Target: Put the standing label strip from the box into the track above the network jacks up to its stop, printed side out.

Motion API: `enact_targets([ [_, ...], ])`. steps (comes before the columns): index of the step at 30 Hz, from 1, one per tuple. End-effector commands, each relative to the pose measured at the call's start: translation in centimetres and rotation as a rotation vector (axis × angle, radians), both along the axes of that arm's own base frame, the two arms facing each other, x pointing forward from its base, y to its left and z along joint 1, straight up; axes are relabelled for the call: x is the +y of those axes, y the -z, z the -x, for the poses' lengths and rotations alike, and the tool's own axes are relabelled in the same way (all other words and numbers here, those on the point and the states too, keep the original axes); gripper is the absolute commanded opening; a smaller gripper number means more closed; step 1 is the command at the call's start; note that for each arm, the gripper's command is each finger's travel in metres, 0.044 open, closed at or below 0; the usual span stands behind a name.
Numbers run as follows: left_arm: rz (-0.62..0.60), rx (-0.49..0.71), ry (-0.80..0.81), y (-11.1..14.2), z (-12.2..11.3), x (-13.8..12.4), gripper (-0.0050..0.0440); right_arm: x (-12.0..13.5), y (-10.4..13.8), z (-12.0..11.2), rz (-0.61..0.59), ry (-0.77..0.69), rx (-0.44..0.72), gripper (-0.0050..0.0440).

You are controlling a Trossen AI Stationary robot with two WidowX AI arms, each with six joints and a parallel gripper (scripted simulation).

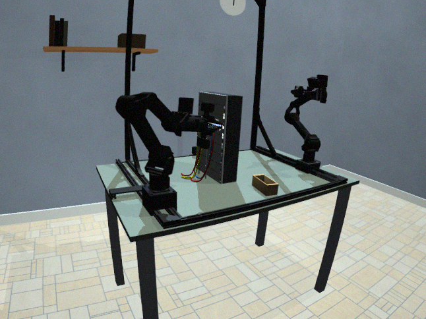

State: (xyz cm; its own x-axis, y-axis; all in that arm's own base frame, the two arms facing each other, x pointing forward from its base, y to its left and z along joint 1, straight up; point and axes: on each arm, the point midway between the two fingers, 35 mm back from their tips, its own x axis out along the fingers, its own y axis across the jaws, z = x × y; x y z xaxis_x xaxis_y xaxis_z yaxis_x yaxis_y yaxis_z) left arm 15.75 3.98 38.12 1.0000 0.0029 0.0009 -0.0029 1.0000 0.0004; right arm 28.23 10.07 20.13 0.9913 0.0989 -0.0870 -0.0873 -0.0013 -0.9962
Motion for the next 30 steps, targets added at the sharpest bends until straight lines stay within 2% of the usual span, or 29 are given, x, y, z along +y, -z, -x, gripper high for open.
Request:
enact_targets([
  [1,-0.005,0.000,0.003,-0.23,0.01,-0.04,0.0440,0.42,-1.14,-0.25,-0.020,0.003,-0.022,-0.0050],
  [30,-0.005,0.000,0.003,-0.23,0.01,-0.04,0.0440,0.25,-0.80,-0.15,-0.009,0.000,-0.013,-0.0050],
])
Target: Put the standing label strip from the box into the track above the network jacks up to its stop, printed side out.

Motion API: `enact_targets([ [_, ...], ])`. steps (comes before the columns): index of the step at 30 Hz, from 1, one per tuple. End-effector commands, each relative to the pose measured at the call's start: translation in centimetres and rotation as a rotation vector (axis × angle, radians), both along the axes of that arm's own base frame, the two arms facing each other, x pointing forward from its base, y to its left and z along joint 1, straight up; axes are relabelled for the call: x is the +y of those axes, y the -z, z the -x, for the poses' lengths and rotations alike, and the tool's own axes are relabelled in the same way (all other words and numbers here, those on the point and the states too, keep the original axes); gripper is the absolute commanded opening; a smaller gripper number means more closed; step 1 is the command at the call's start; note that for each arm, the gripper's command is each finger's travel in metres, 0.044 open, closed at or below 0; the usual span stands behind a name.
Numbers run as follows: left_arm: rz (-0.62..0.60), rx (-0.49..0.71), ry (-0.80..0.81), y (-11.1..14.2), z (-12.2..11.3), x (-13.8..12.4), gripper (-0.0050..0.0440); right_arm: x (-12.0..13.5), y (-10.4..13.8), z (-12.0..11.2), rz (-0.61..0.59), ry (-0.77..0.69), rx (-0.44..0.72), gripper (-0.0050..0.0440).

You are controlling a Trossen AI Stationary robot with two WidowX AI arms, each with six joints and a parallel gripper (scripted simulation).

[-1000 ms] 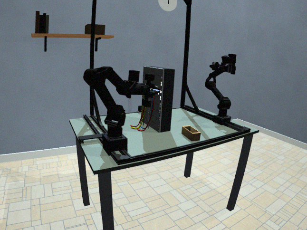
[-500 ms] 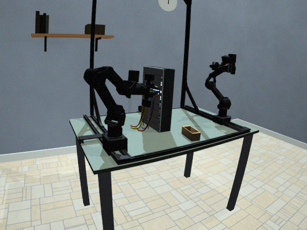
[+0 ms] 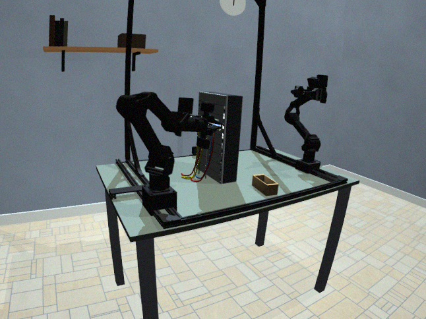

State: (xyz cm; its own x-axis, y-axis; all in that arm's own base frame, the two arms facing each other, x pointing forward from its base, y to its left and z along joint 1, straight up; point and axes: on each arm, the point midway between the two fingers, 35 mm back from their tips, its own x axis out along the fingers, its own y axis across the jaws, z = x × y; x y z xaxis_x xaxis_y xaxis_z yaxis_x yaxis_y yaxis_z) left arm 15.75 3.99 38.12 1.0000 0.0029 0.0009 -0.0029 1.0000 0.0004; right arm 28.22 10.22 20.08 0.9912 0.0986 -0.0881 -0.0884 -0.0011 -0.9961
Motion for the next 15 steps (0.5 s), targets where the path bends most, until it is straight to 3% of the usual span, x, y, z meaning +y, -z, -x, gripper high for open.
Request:
enact_targets([
  [1,-0.005,0.000,0.003,-0.23,0.01,-0.04,0.0440,0.11,-0.87,-0.17,-0.009,0.000,-0.014,-0.0050],
  [15,-0.005,0.000,0.003,-0.23,0.01,-0.04,0.0440,0.20,-1.13,-0.27,-0.009,0.000,-0.014,-0.0050],
])
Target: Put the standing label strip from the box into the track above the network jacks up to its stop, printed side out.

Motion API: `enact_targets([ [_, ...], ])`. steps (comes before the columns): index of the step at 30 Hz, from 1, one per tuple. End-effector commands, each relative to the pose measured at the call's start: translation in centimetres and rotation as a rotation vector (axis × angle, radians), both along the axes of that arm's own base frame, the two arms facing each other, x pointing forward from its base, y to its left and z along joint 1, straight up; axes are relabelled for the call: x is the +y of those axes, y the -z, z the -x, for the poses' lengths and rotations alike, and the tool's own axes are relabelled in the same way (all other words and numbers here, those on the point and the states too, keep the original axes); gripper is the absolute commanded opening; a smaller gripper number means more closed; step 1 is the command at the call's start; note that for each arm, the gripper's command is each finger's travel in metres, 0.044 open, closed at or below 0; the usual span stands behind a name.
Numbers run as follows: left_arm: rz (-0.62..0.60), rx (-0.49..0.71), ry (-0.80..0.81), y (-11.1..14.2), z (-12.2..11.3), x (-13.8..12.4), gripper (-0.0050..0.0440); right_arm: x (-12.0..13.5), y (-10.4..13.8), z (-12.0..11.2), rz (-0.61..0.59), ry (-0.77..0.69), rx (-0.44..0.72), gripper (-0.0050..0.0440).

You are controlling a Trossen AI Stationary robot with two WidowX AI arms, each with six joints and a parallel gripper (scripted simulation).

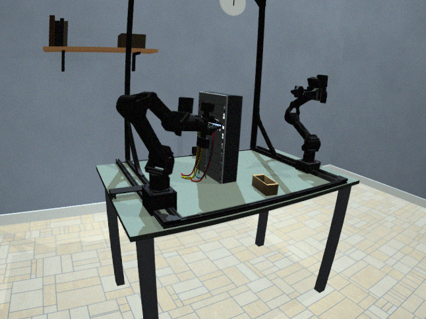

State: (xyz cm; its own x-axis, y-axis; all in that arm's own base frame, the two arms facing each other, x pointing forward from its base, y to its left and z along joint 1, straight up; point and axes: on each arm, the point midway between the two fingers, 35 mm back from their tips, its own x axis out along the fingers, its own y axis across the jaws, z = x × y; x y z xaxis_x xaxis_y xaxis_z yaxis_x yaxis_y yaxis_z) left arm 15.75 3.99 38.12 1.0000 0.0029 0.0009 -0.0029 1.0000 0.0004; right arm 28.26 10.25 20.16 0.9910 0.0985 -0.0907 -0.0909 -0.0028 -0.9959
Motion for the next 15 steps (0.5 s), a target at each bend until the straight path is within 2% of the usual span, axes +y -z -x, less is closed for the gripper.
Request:
enact_targets([
  [1,-0.005,0.000,0.003,-0.23,0.01,-0.04,0.0440,0.18,-1.07,-0.24,-0.011,0.000,-0.017,-0.0050],
  [15,-0.005,0.000,0.003,-0.23,0.01,-0.04,0.0440,0.35,-1.08,-0.29,-0.011,0.000,-0.017,-0.0050],
])
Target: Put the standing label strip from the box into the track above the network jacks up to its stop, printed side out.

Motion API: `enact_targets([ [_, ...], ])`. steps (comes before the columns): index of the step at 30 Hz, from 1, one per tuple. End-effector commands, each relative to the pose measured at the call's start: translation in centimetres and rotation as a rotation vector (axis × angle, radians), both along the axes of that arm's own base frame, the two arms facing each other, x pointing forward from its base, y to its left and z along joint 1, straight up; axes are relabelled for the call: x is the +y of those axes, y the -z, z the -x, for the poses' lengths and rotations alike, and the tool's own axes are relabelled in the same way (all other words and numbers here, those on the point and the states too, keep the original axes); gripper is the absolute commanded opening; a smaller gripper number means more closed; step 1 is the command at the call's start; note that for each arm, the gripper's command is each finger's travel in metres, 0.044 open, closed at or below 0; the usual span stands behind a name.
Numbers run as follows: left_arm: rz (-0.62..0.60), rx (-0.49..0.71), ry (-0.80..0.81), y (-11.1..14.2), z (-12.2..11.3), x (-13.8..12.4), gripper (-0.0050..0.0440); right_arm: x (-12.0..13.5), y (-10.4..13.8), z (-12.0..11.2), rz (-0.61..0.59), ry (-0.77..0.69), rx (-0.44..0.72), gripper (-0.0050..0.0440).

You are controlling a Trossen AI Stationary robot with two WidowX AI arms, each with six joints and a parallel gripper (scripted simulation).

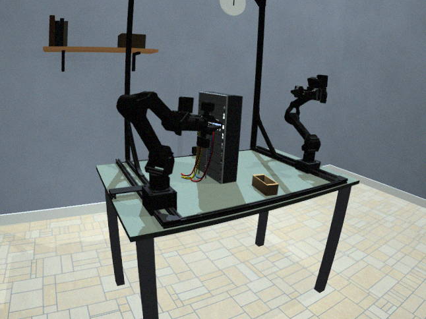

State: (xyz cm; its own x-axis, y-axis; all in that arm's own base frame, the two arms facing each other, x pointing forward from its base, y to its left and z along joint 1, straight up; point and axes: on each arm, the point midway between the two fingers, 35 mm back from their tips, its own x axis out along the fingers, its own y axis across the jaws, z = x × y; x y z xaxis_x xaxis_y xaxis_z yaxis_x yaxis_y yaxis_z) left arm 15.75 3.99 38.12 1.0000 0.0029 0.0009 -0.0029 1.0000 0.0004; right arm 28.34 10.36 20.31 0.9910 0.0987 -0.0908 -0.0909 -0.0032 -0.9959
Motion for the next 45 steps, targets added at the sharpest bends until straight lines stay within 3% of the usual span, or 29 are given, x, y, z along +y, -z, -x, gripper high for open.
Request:
enact_targets([
  [1,-0.005,0.000,0.003,-0.23,0.01,-0.04,0.0440,0.24,-0.93,-0.21,-0.011,0.000,-0.017,-0.0050],
  [45,-0.005,0.000,0.003,-0.23,0.01,-0.04,0.0440,0.85,-1.09,-0.21,-0.012,0.000,-0.017,-0.0050],
])
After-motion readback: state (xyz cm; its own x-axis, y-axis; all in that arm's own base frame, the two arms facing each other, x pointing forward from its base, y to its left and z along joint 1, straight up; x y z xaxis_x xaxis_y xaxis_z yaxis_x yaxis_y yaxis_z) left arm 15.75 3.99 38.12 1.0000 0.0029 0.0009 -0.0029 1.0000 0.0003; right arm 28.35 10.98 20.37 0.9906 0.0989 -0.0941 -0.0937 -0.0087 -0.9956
